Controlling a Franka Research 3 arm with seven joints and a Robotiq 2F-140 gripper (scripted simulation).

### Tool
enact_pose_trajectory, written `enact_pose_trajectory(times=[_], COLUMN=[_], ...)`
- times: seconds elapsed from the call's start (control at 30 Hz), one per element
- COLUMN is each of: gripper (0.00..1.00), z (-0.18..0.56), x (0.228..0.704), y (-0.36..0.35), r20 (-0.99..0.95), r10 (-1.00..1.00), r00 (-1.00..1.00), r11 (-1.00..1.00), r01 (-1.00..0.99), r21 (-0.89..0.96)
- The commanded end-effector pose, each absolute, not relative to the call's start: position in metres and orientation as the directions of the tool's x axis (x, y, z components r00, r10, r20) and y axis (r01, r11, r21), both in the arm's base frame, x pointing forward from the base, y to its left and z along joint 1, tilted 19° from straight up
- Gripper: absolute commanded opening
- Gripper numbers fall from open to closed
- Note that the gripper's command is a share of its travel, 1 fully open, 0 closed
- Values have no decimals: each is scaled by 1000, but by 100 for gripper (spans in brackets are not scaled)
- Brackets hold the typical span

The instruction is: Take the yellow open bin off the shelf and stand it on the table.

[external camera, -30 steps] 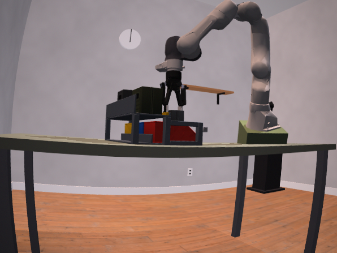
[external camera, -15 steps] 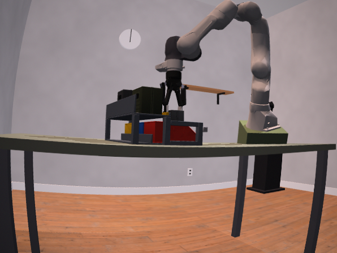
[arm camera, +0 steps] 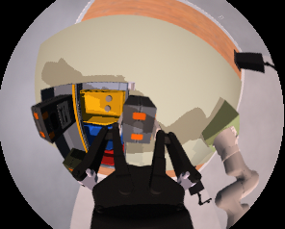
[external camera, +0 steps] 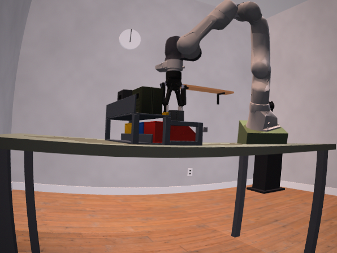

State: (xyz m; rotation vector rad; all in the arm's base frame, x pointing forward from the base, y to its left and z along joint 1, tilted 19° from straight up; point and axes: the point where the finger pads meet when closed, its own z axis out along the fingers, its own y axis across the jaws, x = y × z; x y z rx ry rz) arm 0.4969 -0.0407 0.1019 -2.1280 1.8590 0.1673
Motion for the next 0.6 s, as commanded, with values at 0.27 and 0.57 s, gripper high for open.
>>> enact_pose_trajectory(times=[0.27,0.57], gripper=[0,0], z=[108,108], x=[503,503], y=[-46,-46], r20=[-276,-276], r10=[-950,-950], r00=[146,146], r11=[-102,-102], r01=[-980,-980], r21=[-169,-169])
